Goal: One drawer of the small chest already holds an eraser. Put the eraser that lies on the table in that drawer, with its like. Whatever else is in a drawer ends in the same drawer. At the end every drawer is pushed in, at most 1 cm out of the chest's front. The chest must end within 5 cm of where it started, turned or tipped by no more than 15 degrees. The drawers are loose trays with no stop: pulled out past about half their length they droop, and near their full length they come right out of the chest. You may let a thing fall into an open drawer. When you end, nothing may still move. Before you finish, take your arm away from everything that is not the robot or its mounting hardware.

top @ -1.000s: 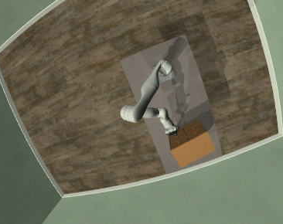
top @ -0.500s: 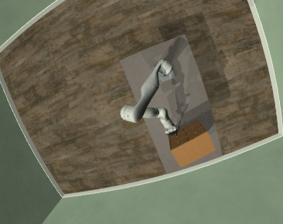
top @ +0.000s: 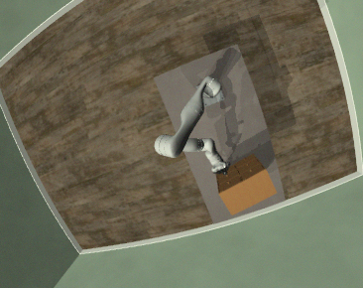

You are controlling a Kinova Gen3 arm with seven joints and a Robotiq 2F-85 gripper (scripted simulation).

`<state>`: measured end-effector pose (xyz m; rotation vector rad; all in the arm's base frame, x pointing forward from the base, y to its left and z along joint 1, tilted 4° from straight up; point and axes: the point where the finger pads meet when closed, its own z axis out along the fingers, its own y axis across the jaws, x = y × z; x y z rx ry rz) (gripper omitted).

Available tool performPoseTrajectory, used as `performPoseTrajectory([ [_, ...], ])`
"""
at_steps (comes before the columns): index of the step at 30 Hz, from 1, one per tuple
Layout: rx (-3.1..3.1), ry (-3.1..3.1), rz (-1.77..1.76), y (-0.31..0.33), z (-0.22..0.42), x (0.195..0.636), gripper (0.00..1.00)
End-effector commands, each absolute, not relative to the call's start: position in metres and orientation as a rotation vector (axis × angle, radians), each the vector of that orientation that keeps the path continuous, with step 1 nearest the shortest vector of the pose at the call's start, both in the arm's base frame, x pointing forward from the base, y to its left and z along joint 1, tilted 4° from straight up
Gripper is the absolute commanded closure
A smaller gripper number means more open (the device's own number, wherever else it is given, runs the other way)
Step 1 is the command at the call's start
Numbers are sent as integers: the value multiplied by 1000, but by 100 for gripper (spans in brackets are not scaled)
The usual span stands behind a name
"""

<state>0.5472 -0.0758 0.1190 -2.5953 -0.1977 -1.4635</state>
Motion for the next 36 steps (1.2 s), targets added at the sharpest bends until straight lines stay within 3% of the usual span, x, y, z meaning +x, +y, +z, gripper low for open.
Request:
performPoseTrajectory([
  [1, -2594, -199, -1466, -76, 120, 548, 100],
  [28, -2594, -199, -1466, -86, 122, 494, 100],
  [36, -2594, -199, -1466, -94, 137, 459, 100],
])
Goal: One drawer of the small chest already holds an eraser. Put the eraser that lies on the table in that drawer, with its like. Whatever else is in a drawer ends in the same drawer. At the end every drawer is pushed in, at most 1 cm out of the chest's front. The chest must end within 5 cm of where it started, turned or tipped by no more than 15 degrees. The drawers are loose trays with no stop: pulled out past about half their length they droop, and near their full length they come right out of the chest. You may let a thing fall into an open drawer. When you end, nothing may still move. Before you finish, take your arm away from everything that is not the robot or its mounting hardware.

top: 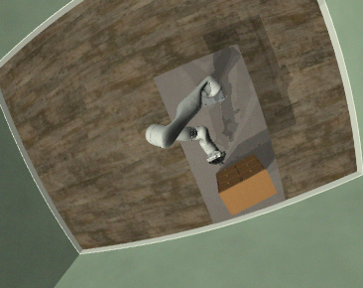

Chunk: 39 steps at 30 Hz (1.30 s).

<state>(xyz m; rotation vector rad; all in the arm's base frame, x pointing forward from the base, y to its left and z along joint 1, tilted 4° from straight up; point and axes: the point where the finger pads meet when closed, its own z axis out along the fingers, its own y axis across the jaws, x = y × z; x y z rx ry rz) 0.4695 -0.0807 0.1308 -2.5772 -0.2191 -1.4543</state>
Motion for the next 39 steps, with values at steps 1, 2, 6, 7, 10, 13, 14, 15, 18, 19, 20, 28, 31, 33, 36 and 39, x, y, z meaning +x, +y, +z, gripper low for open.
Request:
performPoseTrajectory([
  [1, -2594, -199, -1466, -95, 139, 456, 100],
  [2, -2594, -199, -1466, -96, 140, 453, 100],
  [6, -2594, -199, -1466, -96, 141, 451, 100],
  [7, -2594, -199, -1466, -96, 141, 450, 100],
  [10, -2594, -199, -1466, -96, 141, 450, 100],
  [13, -2595, -199, -1465, -96, 141, 450, 100],
  [14, -2596, -199, -1464, -96, 141, 450, 100],
  [15, -2597, -200, -1462, -96, 141, 450, 100],
  [18, -2602, -201, -1455, -96, 142, 449, 100],
  [19, -2604, -201, -1451, -97, 142, 449, 100],
  [20, -2606, -202, -1447, -97, 143, 449, 100],
  [28, -2631, -205, -1405, -97, 146, 447, 100],
  [31, -2648, -208, -1375, -98, 148, 445, 100],
  [33, -2662, -210, -1352, -98, 150, 444, 100],
  [36, -2684, -214, -1311, -99, 153, 441, 100],
  [39, -2693, -215, -1296, -99, 154, 441, 100],
])
